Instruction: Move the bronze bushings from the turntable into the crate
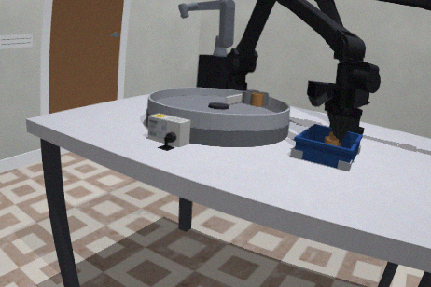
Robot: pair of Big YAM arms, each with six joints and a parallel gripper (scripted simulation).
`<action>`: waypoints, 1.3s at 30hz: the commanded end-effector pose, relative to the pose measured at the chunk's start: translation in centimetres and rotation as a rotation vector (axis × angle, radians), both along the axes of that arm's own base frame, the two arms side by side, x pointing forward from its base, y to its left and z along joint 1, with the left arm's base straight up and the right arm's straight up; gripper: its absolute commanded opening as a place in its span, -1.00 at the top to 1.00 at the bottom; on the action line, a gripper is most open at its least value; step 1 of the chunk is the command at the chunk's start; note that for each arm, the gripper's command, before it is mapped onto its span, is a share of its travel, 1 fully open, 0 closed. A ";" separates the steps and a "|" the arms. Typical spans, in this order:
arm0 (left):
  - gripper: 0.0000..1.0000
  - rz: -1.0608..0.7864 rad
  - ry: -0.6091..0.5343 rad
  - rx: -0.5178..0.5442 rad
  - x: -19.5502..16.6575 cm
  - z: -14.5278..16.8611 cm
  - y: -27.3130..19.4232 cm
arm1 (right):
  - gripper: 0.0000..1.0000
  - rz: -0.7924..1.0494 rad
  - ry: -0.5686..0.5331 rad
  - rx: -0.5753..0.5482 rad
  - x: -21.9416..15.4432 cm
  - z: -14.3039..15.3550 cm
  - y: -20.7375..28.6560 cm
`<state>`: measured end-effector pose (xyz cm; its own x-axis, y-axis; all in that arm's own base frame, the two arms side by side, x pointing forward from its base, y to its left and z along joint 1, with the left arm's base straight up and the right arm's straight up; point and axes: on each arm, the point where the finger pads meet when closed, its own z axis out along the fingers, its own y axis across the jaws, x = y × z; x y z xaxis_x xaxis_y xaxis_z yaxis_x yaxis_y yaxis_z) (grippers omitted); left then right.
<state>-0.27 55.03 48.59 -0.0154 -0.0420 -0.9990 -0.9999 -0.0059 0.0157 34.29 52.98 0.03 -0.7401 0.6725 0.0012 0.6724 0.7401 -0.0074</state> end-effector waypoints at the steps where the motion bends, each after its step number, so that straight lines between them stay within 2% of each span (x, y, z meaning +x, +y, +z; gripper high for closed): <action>1: -1.00 0.005 -0.015 0.042 -0.3 1.5 -0.5 | 1.00 0.007 -0.009 0.012 0.1 -0.1 0.5; 26: -1.00 0.005 -0.015 0.042 -0.3 1.5 -0.5 | 1.00 0.007 -0.009 0.012 0.1 -0.1 0.5; 27: -1.00 0.005 -0.015 0.042 -0.3 1.5 -0.5 | 0.68 0.007 -0.009 0.012 0.1 -0.1 0.5; 39: -1.00 0.005 -0.015 0.042 -0.3 1.5 -0.5 | 0.68 0.007 -0.009 0.012 0.1 -0.1 0.5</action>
